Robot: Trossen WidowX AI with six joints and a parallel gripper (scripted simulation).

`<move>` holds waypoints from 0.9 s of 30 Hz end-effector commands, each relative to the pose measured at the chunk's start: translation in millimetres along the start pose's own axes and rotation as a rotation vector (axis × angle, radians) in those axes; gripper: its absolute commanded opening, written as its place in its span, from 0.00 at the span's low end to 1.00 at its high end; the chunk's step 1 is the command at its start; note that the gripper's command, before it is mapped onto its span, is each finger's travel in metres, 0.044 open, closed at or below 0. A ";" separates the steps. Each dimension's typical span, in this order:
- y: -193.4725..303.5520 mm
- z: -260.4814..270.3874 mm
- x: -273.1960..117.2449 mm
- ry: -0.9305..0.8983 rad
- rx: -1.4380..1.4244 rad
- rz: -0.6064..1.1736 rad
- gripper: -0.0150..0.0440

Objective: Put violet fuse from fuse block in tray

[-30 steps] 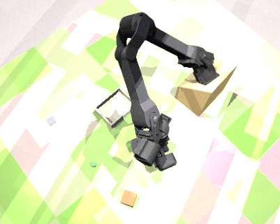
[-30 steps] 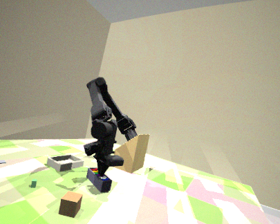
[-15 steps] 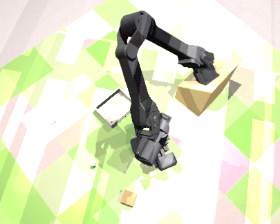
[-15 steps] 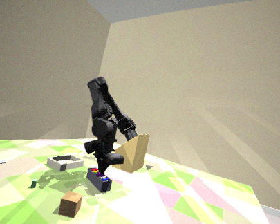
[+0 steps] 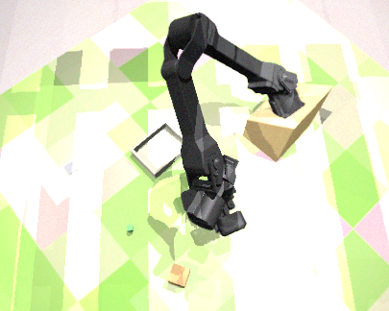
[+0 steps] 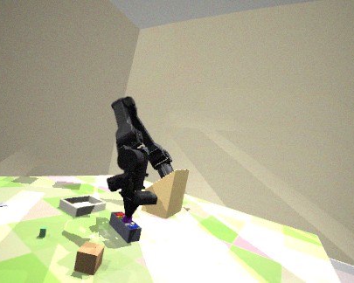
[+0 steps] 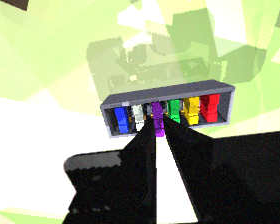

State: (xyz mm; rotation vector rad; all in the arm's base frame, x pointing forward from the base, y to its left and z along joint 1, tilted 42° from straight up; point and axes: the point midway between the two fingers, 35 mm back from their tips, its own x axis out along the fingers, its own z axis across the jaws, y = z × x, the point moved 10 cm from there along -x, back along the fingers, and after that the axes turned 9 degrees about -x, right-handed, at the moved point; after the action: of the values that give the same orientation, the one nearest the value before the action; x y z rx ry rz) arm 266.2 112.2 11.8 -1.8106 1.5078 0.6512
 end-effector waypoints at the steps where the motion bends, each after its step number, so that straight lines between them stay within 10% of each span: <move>1: -0.1 0.4 -2.4 -0.003 0.004 -0.001 0.25; 27: 0.1 0.3 -15.3 -0.002 0.002 -0.001 0.25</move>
State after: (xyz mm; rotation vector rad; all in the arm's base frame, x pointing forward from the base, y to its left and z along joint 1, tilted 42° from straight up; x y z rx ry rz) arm 263.4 120.7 21.7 -1.8130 1.5072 0.6514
